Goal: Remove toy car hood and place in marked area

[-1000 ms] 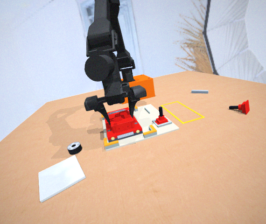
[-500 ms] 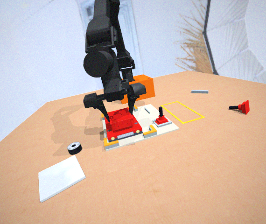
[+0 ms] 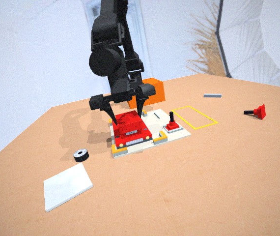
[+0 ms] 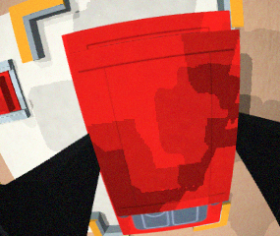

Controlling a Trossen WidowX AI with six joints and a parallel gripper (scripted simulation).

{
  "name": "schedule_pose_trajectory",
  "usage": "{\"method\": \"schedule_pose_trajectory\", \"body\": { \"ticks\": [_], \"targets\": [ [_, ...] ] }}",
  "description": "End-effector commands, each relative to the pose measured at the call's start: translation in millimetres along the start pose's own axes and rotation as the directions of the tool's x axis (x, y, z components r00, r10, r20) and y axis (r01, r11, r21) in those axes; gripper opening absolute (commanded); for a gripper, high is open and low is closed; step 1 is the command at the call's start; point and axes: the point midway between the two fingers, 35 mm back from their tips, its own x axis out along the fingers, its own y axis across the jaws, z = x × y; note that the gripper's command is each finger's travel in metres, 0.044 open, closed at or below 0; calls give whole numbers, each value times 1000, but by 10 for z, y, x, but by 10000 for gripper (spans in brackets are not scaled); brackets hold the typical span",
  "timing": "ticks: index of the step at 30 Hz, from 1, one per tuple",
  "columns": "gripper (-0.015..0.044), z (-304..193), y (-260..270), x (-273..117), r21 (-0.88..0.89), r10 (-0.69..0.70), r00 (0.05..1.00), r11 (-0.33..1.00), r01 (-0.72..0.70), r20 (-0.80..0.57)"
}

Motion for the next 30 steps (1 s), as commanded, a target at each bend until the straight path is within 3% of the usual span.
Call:
{"method": "schedule_pose_trajectory", "body": {
  "ticks": [1,9,17,30],
  "targets": [
    [0,-1,1,-32,0,0,1000,1000,0,0],
    [0,3,-1,-128,0,0,1000,1000,0,0],
    [0,1,0,-529,0,0,1000,1000,0,0],
    [0,92,465,-478,0,5,1000,1000,-5,4]
  ]
}}
